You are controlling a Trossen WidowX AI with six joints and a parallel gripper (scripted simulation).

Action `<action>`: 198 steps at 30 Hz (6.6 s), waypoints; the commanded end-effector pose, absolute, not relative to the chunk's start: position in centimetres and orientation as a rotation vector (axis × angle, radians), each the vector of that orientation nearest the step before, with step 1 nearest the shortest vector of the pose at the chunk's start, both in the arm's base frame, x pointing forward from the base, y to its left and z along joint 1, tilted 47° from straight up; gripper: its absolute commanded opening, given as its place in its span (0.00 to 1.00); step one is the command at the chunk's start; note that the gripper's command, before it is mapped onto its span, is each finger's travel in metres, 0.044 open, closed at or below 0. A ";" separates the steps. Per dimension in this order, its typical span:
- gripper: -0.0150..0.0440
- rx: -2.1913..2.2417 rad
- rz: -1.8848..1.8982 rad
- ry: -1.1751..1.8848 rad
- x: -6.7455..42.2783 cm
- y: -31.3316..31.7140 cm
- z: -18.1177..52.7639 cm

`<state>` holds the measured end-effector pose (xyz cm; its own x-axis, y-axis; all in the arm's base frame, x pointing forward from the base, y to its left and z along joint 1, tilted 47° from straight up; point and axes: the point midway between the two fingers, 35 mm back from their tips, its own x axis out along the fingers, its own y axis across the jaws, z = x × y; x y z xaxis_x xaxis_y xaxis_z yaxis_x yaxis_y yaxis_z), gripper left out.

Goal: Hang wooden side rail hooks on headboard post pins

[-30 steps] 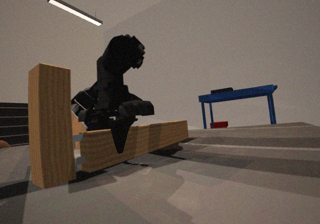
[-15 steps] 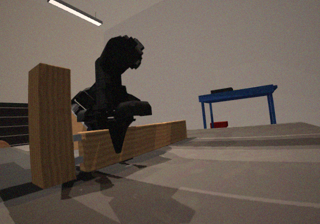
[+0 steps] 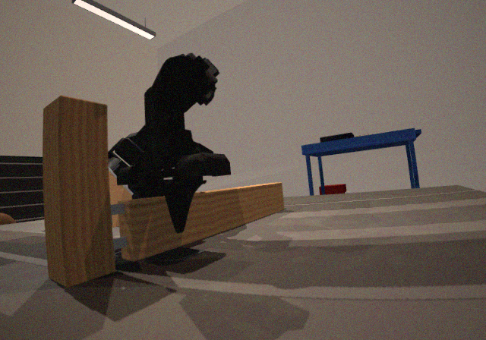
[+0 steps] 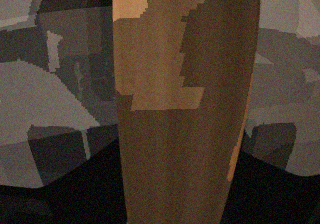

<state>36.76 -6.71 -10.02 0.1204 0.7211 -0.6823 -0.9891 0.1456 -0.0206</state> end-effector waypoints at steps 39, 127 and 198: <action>0.25 -0.553 1.346 0.601 36.7 -7.3 -9.5; 0.25 -0.553 1.346 0.601 36.5 -8.3 -8.5; 0.25 -0.554 1.346 0.601 36.4 -9.2 -7.7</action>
<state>36.28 -8.37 -8.09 0.1001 0.7241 -0.6824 -0.9920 0.1259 -0.0118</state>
